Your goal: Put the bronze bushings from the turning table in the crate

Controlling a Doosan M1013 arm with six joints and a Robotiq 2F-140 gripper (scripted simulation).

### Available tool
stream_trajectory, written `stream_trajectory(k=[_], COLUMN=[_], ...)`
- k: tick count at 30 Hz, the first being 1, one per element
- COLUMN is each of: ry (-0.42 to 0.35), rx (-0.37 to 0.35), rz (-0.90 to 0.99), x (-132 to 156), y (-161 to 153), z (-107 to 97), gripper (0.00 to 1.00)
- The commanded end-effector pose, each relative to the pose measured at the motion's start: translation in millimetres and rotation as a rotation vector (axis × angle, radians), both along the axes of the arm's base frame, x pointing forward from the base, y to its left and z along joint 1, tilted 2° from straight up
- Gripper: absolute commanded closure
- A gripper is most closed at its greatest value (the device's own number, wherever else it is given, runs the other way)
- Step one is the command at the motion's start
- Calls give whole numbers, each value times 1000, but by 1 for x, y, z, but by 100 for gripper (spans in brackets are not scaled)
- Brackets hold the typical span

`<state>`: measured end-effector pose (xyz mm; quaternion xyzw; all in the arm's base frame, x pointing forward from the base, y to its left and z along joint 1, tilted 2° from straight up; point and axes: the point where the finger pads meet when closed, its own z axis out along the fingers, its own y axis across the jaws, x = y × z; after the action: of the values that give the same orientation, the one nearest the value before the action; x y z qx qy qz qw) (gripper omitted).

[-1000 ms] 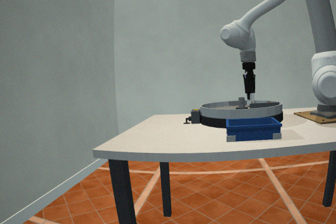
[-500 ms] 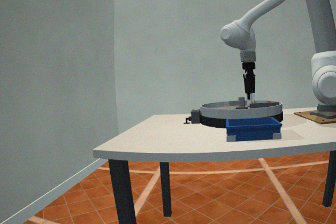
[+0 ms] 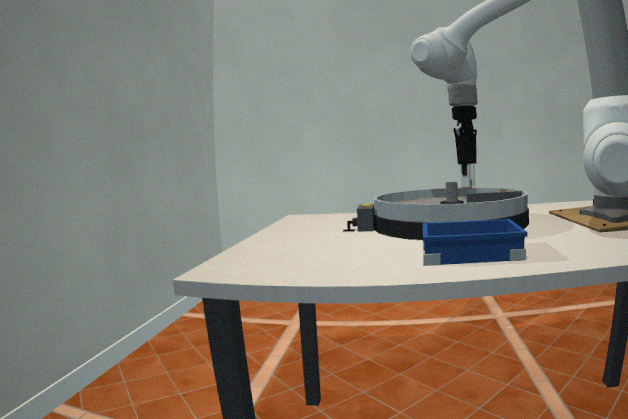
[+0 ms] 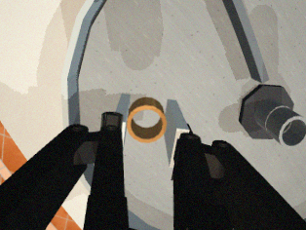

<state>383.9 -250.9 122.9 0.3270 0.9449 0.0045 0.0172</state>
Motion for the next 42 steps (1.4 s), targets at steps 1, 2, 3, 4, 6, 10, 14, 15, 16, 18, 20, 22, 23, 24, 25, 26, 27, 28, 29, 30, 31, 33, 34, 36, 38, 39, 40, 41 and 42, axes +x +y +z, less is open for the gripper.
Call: stream_trajectory(k=[1,2,3,4,6,10,14,15,16,18,20,22,23,24,25,26,27,28,29,30,31,33,34,36,38,39,40,41,42], ry=[0,0,0,0,0,0,0,0,0,0,0,0,0,0,0,0,0,0,0,0,0,0,0,0,0,0,0,0,0], rx=[0,0,0,0,0,0,0,0,0,0,0,0,0,0,0,0,0,0,0,0,0,0,0,0,0,0,0,0,0], rz=[0,0,0,0,0,0,0,0,0,0,0,0,0,0,0,0,0,0,0,0,0,0,0,0,0,0,0,0,0], x=[0,-1,-1,-1,-1,-2,-2,-2,-2,-2,-2,-2,-2,-2,-2,-2,-2,-2,-2,-2,-2,-2,-2,-2,-2,-2,-2,-2,-2], y=[0,0,0,0,0,0,0,0,0,0,0,0,0,0,0,0,0,0,0,0,0,0,0,0,0,0,0,0,0], z=[11,17,21,26,35,50,54,56,57,58,58,58,58,58,58,58,58,58,58,58,58,58,58,58,58,58,58,58,58], gripper=[100,100,100,100,100,100,100,100,100,100,100,100,100,100,100,100,100,100,100,100,100,100,100,100,100,100,100,100,100])
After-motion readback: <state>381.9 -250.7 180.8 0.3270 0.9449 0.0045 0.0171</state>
